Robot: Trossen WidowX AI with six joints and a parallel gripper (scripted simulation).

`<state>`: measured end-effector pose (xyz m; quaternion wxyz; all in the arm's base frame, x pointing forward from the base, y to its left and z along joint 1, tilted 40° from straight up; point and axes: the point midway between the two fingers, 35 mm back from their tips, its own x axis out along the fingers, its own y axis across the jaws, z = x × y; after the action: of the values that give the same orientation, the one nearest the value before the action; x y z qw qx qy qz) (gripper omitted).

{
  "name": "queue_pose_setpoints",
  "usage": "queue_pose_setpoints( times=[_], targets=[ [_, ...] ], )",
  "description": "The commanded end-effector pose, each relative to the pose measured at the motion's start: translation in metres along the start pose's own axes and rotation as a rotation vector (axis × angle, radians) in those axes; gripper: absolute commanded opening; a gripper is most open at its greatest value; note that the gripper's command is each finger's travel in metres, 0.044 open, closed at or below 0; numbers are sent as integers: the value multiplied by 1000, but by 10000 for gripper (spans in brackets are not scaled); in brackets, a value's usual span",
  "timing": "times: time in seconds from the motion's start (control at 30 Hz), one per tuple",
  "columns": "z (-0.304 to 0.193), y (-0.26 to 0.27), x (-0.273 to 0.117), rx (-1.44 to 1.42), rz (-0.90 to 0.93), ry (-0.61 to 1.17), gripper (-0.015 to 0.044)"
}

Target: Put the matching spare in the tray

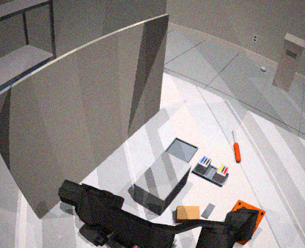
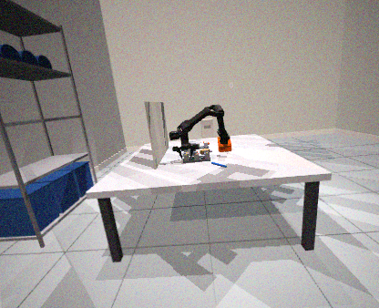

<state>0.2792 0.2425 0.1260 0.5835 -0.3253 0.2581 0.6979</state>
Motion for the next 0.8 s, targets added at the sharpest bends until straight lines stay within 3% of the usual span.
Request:
queue_pose_setpoints(
  times=[0.0,0.17,0.33,0.63,0.77],
  targets=[
    [-2,1,2,5,1,4,300],
    [-2,1,2,5,1,4,300],
    [-1,1,1,2,2,1,169],
    [-1,1,1,2,2,1,109],
    [-1,1,1,2,2,1,4]
  ],
)
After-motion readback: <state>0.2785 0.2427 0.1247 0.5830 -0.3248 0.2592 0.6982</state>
